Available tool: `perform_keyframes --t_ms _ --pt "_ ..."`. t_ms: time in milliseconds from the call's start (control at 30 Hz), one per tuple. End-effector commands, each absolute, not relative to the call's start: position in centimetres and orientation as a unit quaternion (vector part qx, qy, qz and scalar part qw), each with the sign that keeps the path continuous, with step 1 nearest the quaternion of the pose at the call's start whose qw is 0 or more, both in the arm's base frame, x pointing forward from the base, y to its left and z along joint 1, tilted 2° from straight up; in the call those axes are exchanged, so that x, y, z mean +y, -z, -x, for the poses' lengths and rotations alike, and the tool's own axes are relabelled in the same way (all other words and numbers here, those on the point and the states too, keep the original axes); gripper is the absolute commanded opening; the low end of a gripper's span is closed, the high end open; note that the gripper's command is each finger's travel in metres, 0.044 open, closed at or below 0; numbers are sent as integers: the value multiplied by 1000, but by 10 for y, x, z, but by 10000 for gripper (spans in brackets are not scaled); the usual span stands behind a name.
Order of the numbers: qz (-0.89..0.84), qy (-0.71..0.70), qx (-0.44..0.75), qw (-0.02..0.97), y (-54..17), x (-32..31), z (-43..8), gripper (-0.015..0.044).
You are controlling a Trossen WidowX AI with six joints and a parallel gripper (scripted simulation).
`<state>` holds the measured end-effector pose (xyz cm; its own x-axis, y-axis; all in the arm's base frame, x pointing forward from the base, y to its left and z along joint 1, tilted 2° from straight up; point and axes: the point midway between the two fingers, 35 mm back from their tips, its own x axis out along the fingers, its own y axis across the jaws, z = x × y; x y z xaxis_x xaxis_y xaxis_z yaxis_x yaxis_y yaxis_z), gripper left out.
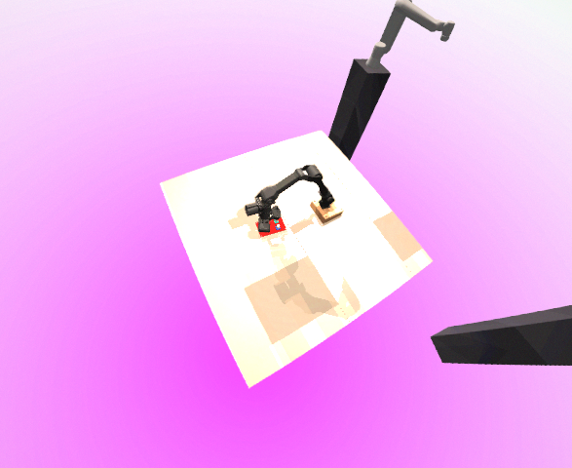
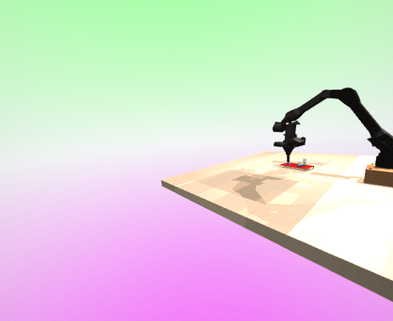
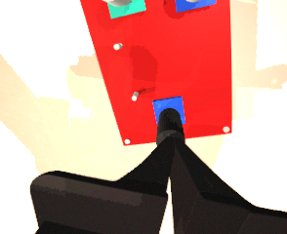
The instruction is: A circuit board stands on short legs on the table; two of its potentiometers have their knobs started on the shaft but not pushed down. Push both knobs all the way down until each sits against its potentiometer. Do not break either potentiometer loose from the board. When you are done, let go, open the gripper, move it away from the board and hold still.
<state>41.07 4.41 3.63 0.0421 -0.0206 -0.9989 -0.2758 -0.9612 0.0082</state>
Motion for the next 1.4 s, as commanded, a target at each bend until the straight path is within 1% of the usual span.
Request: perform_keyframes --t_ms 0,1367 --pt "708 -692 106 89 -9 43 -414 0" --pt "708 -692 106 89 -4 43 -414 0"
